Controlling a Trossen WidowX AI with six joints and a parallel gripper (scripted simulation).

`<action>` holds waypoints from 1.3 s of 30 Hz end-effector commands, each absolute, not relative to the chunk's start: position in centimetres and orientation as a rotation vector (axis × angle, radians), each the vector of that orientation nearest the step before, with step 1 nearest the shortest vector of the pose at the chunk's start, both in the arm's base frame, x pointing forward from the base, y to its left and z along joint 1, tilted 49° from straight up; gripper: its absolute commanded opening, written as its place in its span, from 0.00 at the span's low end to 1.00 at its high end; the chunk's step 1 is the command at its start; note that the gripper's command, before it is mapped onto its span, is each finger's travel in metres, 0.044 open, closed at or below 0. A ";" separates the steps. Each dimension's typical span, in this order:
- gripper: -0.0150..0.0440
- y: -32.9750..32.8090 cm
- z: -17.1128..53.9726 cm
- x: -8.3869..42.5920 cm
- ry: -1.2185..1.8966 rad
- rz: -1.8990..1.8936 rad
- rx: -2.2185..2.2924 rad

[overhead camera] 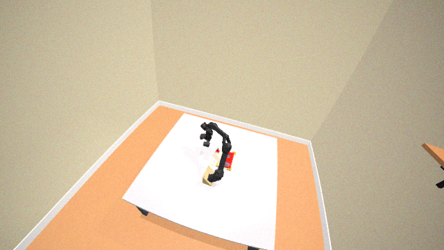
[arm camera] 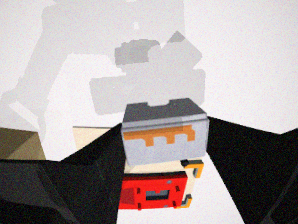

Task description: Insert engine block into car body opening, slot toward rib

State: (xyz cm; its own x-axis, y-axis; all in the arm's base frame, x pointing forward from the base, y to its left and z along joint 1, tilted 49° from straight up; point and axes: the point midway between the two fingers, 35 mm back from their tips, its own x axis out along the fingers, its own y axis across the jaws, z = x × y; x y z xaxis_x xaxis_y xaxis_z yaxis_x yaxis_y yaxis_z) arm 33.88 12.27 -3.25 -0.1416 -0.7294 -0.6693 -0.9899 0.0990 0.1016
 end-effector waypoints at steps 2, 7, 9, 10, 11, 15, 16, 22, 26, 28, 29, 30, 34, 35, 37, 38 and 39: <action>0.25 13.0 -2.4 33.9 1.919 0.752 -1.672; 0.25 12.7 -2.7 33.8 1.923 0.672 -1.627; 0.25 12.6 -2.8 33.8 1.925 0.604 -1.588; 0.25 12.6 -2.8 33.8 1.925 0.568 -1.566; 0.25 12.6 -2.8 33.8 1.925 0.532 -1.545; 0.25 12.5 -2.9 33.8 1.920 0.391 -1.458; 0.25 12.5 -2.9 33.8 1.917 0.356 -1.436; 0.25 12.4 -3.0 33.8 1.894 0.152 -1.299; 0.25 12.3 -3.1 33.8 1.869 0.020 -1.205; 0.25 12.3 -3.1 33.8 1.855 -0.045 -1.158; 0.25 12.3 -3.1 33.8 1.847 -0.077 -1.134; 0.25 12.3 -3.1 33.8 1.839 -0.109 -1.110; 0.25 12.3 -3.1 33.8 1.803 -0.233 -1.013; 0.25 12.3 -3.2 33.8 1.793 -0.264 -0.988; 0.25 12.2 -3.2 33.8 1.772 -0.324 -0.939; 0.25 12.2 -3.2 33.8 1.761 -0.353 -0.915; 0.25 12.2 -3.2 33.8 1.750 -0.383 -0.890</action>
State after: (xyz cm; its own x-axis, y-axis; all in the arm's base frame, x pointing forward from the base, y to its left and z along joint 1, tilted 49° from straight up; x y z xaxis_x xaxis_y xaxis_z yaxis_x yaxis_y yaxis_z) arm 33.70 12.22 -3.27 -0.1409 -0.7256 -0.6735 -0.4713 0.6475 -0.5989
